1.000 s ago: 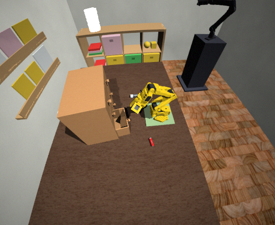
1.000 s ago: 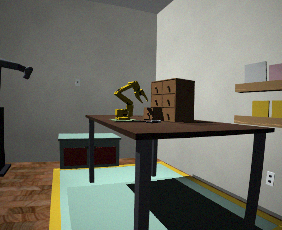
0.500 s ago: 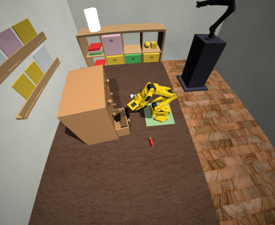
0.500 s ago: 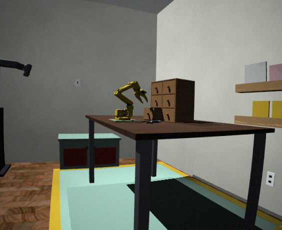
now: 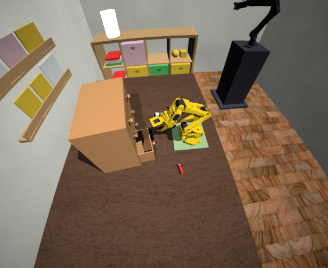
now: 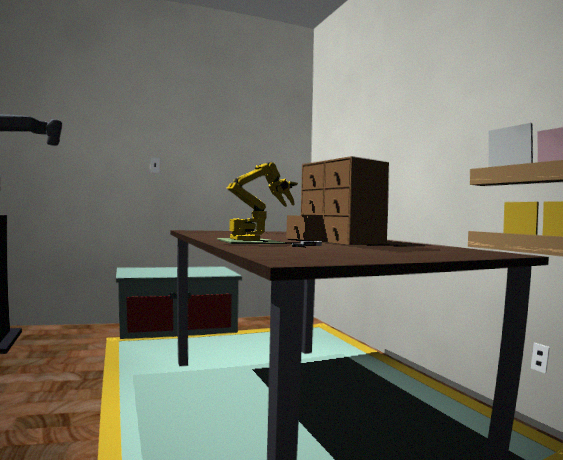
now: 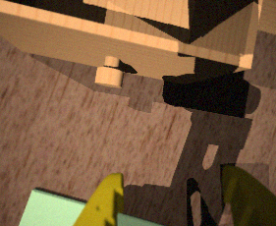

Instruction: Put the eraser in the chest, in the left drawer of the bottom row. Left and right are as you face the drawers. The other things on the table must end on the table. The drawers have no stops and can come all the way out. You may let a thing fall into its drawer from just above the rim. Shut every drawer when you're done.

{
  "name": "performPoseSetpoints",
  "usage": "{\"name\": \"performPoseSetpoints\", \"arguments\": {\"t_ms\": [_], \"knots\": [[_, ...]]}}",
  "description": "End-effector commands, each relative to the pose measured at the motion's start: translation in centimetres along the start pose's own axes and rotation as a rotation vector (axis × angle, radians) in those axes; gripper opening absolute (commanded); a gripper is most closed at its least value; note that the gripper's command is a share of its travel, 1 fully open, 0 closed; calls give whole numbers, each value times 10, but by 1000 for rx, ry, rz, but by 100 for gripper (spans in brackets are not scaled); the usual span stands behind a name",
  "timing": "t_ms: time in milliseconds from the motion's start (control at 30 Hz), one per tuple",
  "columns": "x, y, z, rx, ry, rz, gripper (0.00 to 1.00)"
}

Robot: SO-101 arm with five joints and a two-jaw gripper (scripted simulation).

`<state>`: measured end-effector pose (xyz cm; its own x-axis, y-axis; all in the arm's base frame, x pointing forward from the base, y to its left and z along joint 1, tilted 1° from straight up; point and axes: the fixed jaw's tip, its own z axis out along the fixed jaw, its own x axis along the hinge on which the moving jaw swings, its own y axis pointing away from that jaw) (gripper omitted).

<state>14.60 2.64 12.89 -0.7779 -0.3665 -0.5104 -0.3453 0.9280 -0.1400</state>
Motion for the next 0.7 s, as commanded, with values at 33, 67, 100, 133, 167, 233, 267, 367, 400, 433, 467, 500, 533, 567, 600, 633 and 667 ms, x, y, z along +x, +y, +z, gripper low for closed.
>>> {"name": "performPoseSetpoints", "arguments": {"t_ms": [33, 67, 100, 133, 167, 233, 267, 367, 400, 433, 467, 500, 533, 567, 600, 633, 667], "knots": [[3, -1, 2, 1, 23, 114, 21], [3, -1, 2, 1, 23, 114, 21], [2, -1, 2, 2, 23, 139, 21], [2, -1, 2, 3, 23, 164, 21], [2, -2, 2, 3, 23, 189, 21], [2, -2, 2, 5, 24, 237, 21], [2, -2, 2, 5, 23, 237, 21], [2, -2, 2, 5, 24, 237, 21], [2, -2, 2, 5, 23, 237, 21], [2, -2, 2, 5, 24, 237, 21], [2, -2, 2, 5, 23, 237, 21], [2, -2, 2, 5, 24, 237, 21], [2, -2, 2, 5, 23, 237, 21], [2, -2, 2, 5, 24, 237, 21], [2, -2, 2, 5, 24, 237, 21], [2, -2, 2, 5, 24, 237, 21], [2, -2, 2, 5, 23, 237, 21]]}}
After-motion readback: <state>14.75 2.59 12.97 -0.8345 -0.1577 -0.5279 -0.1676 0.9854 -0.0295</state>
